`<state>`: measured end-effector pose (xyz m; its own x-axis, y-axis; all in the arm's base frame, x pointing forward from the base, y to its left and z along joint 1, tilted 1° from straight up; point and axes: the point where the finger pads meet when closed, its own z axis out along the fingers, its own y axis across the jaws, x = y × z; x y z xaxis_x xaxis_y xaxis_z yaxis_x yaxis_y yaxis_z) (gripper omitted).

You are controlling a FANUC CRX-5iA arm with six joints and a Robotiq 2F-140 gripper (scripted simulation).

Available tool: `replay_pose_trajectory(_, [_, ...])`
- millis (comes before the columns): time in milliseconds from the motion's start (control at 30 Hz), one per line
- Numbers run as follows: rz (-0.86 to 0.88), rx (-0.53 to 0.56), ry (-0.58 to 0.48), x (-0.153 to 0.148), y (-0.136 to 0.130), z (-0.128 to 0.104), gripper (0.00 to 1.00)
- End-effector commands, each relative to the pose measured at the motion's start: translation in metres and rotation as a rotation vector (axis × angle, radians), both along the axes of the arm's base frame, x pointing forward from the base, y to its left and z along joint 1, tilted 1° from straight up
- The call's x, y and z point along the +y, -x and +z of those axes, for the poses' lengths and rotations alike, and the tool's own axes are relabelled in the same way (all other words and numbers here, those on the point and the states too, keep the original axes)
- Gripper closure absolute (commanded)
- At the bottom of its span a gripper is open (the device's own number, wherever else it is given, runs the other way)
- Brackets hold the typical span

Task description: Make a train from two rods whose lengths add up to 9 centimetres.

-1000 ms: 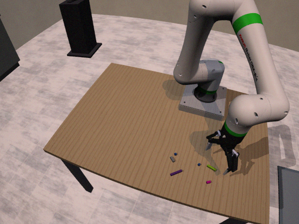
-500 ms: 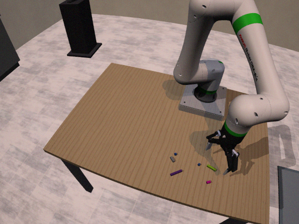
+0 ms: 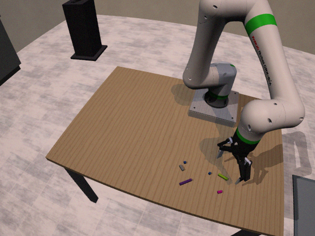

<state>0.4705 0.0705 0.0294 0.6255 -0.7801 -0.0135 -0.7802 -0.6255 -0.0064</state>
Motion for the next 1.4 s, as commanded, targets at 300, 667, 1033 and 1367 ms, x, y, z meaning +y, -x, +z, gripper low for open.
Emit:
replay_pose_trajectory(300, [0.000, 0.000, 0.000, 0.000, 0.000, 0.000, 0.00])
replay_pose_trajectory(667, [0.325, -0.005, -0.001, 0.003, 0.016, 0.001, 0.00])
replay_pose_trajectory(1033, [0.705, -0.011, -0.002, 0.005, 0.035, 0.001, 0.00])
replay_pose_trajectory(1367, [0.785, -0.012, -0.002, 0.005, 0.039, 0.000, 0.00])
